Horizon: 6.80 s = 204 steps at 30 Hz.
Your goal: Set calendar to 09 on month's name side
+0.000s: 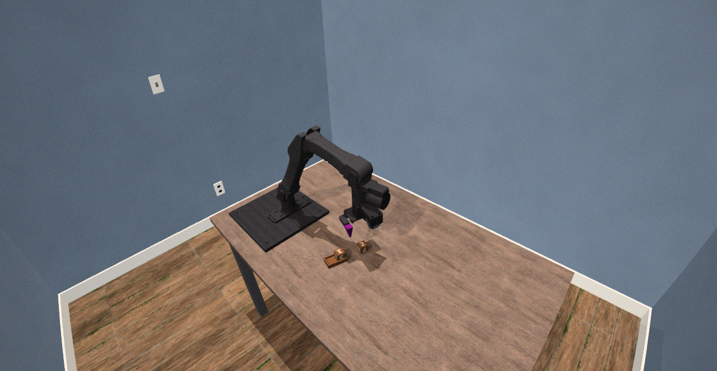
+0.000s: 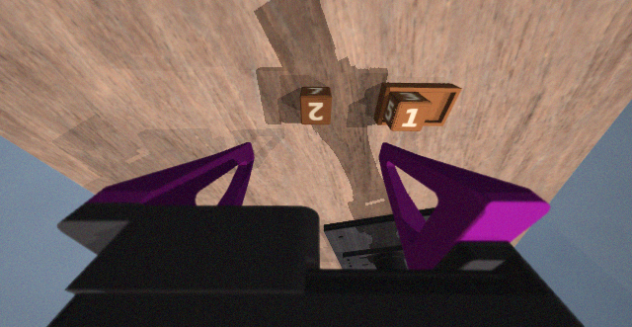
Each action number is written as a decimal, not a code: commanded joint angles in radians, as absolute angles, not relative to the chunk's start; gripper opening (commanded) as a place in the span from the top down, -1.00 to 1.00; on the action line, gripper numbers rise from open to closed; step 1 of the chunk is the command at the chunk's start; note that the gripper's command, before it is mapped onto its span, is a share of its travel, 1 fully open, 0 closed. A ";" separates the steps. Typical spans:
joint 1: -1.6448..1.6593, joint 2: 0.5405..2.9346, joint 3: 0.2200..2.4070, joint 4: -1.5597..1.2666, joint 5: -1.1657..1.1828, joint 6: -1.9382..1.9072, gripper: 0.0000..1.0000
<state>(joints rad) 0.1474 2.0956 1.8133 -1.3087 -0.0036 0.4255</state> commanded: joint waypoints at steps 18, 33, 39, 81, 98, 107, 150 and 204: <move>0.149 2.079 1.811 -1.295 0.001 -0.175 -1.00; 0.151 2.079 1.801 -1.285 0.001 -0.657 -1.00; 0.152 2.080 1.796 -1.280 0.001 -0.875 -1.00; 0.153 2.080 1.790 -1.274 0.001 -1.136 0.07; 0.153 2.080 1.785 -1.268 0.001 -1.136 0.07; 0.153 2.082 1.764 -1.246 0.001 -1.137 0.07; 0.150 2.111 1.631 -1.083 0.001 -1.139 0.07; 0.150 2.123 1.603 -1.044 0.001 -1.139 0.07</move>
<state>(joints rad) 0.1509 2.1292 1.6032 -1.0584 0.0017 -1.1385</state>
